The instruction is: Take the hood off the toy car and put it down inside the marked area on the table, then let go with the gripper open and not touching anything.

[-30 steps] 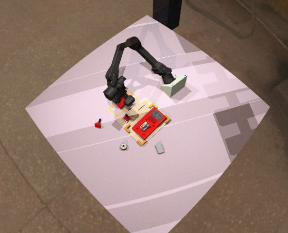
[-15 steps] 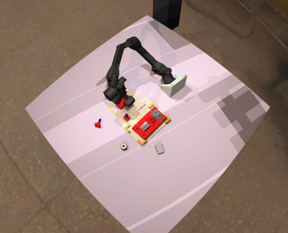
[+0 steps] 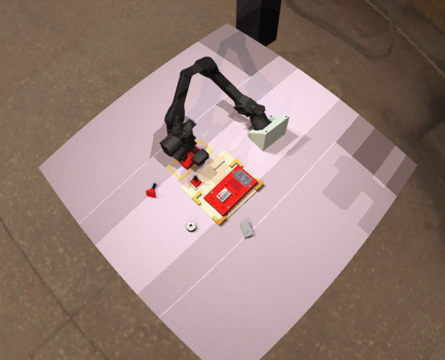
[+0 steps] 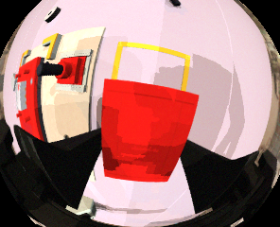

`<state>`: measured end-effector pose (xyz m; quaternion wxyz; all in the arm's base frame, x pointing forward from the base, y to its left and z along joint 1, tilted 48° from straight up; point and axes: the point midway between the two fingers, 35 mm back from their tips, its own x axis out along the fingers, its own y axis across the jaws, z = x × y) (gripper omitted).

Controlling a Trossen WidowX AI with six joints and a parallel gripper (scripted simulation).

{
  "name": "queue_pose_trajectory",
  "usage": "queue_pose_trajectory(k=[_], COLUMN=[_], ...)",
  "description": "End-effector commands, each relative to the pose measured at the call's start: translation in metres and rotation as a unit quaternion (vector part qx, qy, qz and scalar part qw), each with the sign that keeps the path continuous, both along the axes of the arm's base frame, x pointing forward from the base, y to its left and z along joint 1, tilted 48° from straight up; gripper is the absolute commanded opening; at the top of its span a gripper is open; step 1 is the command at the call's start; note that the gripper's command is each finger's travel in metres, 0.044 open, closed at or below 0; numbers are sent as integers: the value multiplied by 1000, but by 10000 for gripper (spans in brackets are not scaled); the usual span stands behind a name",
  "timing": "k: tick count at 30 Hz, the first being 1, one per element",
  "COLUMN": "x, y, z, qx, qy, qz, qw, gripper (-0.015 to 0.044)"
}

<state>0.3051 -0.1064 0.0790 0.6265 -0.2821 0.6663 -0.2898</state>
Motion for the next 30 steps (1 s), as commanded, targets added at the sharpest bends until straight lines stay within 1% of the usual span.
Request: queue_pose_trajectory(k=[1, 30], x=[-1, -1], y=[-1, -12], z=[-1, -10], qx=[-2, -2], qy=[1, 1], qz=[2, 2], qw=[1000, 1000], gripper=[0, 0])
